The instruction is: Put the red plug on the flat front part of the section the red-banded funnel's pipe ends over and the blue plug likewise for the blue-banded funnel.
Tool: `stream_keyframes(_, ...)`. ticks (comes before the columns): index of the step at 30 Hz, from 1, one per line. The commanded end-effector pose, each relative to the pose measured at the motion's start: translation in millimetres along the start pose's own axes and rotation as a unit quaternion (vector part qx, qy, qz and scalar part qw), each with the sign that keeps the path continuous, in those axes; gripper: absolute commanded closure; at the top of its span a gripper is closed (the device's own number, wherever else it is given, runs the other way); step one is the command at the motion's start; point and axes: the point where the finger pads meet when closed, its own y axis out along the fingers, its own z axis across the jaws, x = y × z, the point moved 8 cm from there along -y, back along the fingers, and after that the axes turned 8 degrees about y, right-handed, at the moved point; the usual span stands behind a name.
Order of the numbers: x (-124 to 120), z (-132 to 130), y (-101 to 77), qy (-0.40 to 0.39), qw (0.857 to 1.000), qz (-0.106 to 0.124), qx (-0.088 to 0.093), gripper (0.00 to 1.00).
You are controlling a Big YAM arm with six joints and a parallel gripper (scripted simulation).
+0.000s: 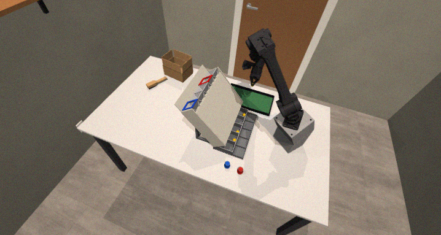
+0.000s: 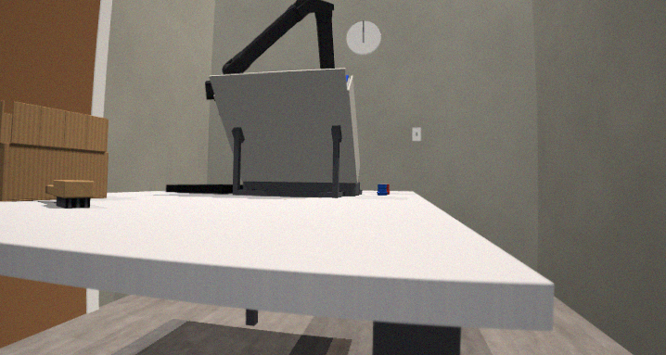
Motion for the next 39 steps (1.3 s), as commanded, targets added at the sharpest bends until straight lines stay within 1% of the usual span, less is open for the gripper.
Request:
stream_keyframes(1,20,40,-15.6,-0.015,0.999,-0.021,-0.021,1.00)
stream_keyframes(6,18,88,-27.8,-0.016,0.998,-0.047,-0.028,1.00)
stream_keyframes(8,18,88,-27.8,-0.016,0.998,-0.047,-0.028,1.00)
stream_keyframes(23,16,209,-58.5,-0.033,0.992,-0.110,-0.045,1.00)
stream_keyframes(25,16,209,-58.5,-0.033,0.992,-0.110,-0.045,1.00)
stream_keyframes(39,17,325,-84.1,-0.042,0.984,-0.163,-0.062,1.00)
